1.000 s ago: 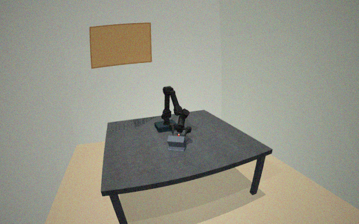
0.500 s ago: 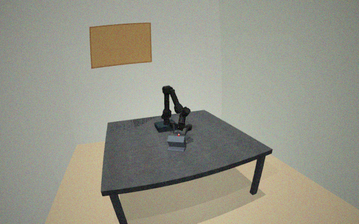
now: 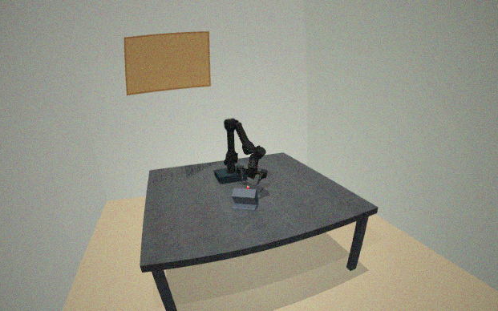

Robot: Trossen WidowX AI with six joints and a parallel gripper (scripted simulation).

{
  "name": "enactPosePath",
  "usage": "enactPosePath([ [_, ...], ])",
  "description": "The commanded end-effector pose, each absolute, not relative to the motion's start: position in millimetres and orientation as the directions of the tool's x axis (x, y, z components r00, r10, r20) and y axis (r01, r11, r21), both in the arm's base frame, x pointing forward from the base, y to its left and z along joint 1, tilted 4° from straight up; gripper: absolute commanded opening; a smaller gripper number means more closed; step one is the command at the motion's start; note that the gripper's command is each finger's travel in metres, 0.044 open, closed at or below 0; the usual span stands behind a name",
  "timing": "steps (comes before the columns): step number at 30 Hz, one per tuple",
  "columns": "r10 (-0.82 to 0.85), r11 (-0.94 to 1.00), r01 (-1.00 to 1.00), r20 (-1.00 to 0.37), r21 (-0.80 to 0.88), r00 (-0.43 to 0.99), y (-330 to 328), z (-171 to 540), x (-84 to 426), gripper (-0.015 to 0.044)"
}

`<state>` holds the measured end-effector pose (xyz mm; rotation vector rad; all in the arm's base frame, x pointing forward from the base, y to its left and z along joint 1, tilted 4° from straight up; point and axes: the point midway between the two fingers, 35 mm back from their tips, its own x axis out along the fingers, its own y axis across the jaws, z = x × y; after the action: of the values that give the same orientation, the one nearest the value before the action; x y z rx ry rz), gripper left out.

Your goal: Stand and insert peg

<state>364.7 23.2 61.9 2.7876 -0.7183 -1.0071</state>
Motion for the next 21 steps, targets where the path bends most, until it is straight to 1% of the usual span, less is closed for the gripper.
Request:
enactPosePath([
  [1,-0.462,-0.884,-0.404,-0.580,0.237,0.671,26,66,360,0.0440],
  [21,-0.460,-0.885,-0.400,-0.579,0.239,0.673,42,83,340,0.0440],
])
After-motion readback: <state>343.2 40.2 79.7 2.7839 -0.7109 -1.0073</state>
